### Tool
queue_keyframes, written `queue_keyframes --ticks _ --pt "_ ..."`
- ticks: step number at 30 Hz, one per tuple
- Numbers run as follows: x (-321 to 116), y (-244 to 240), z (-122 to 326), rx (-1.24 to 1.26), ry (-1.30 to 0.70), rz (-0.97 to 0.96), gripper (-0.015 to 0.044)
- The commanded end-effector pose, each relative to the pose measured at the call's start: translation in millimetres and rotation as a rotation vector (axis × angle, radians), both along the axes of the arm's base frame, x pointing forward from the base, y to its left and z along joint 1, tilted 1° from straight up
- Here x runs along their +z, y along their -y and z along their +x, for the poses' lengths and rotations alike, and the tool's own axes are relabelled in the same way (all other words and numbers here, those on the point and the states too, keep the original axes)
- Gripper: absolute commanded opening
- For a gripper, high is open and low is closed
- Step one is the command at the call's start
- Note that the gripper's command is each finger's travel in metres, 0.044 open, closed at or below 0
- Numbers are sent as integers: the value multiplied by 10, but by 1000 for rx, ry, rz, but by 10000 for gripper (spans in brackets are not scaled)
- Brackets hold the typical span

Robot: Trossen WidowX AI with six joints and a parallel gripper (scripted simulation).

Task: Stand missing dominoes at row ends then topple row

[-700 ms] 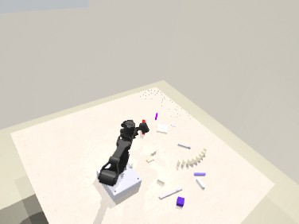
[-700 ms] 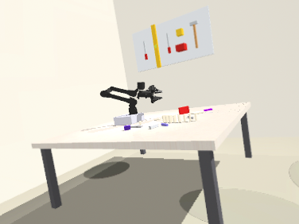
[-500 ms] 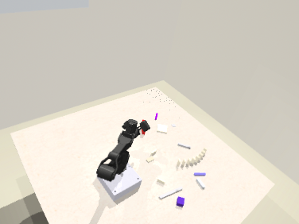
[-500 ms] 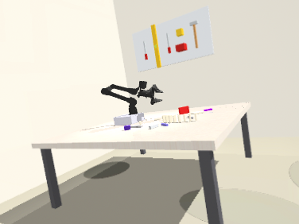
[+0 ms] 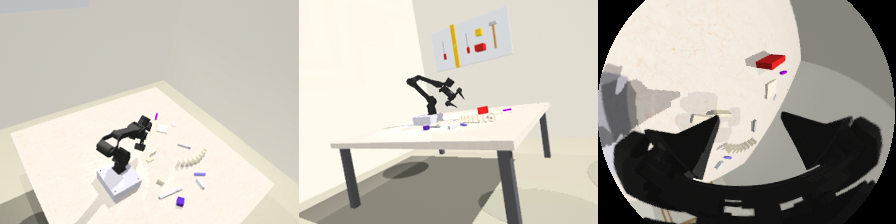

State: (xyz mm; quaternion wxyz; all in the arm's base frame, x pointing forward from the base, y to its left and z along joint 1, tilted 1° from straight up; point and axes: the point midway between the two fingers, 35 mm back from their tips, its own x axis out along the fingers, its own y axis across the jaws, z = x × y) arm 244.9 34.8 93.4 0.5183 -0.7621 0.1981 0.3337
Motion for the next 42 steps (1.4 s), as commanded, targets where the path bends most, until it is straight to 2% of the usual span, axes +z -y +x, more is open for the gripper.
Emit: queue_keyframes --ticks 1,9,25,33,42 --pt "-268 498 -112 526 -455 -422 440" --pt "-343 775 -216 899 -654 -466 440" --pt "-359 733 -202 904 -651 -455 440" --pt "-984 743 -176 905 -651 -455 440" --pt "-1051 771 -177 905 -651 -455 440"
